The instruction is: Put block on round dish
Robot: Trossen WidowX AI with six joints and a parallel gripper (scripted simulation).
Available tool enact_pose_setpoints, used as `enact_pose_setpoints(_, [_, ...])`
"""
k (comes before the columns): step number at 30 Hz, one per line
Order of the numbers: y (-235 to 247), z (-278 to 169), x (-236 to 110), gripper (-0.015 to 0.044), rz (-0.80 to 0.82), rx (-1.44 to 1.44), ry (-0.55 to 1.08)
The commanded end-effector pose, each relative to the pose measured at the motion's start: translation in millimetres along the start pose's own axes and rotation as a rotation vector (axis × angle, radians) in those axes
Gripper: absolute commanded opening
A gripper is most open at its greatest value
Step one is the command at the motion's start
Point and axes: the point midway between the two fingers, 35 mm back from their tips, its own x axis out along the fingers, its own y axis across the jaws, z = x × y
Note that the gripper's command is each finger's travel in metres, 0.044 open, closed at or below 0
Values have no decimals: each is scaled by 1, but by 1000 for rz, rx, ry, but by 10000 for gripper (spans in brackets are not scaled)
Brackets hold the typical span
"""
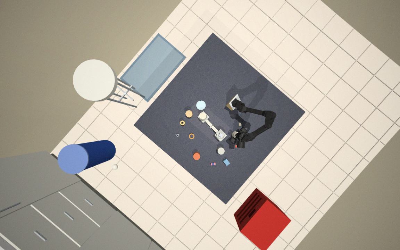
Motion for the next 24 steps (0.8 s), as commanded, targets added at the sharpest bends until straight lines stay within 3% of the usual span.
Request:
enact_pose_setpoints(1, [0,0,0,157,0,-3,0])
enact_pose_setpoints(12, [-1,0,-7,440,0,-3,3])
enact_pose_setpoints(17, [-1,-2,-52,440,-1,3,9])
enact_pose_setpoints(21, [0,-2,-54,440,-1,3,9])
enact_pose_setpoints(24, [-6,-4,-57,361,-28,20,9])
